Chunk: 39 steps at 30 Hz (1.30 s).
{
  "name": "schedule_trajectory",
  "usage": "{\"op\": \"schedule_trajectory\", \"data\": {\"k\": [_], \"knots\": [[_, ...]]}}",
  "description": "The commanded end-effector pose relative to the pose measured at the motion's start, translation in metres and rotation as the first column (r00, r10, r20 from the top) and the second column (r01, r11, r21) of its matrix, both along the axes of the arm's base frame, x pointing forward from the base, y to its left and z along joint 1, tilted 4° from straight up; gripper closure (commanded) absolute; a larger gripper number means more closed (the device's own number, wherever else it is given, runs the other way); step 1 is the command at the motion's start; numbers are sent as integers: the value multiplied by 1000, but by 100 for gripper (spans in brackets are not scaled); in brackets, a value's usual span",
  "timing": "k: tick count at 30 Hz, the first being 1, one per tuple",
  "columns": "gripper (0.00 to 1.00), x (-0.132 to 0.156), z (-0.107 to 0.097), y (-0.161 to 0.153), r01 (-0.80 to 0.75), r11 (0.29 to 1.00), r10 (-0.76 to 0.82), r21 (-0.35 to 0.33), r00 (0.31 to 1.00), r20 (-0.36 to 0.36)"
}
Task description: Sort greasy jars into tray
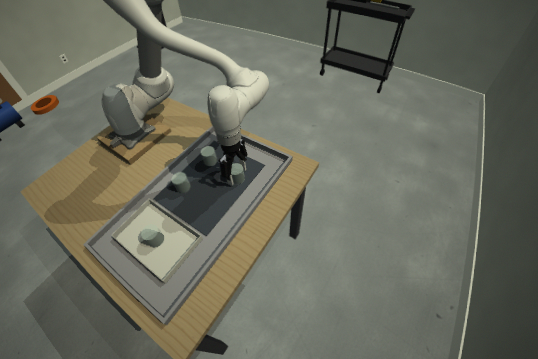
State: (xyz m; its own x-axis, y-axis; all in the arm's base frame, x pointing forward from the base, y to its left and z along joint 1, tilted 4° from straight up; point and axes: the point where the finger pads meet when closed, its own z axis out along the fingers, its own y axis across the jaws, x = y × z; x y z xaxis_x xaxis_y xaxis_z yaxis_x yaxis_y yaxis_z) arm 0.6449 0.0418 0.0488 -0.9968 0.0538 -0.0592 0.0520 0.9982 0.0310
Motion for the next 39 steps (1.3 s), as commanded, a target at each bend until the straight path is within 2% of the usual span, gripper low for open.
{"op": "schedule_trajectory", "data": {"k": [1, 6, 7, 23, 24, 39], "knots": [[43, 0, 0, 0, 0, 1000, 0, 0, 1000, 0], [43, 0, 0, 0, 0, 1000, 0, 0, 1000, 0], [46, 0, 0, 0, 0, 1000, 0, 0, 1000, 0], [46, 0, 0, 0, 0, 1000, 0, 0, 1000, 0], [49, 0, 0, 0, 0, 1000, 0, 0, 1000, 0], [49, 0, 0, 0, 0, 1000, 0, 0, 1000, 0]]}}
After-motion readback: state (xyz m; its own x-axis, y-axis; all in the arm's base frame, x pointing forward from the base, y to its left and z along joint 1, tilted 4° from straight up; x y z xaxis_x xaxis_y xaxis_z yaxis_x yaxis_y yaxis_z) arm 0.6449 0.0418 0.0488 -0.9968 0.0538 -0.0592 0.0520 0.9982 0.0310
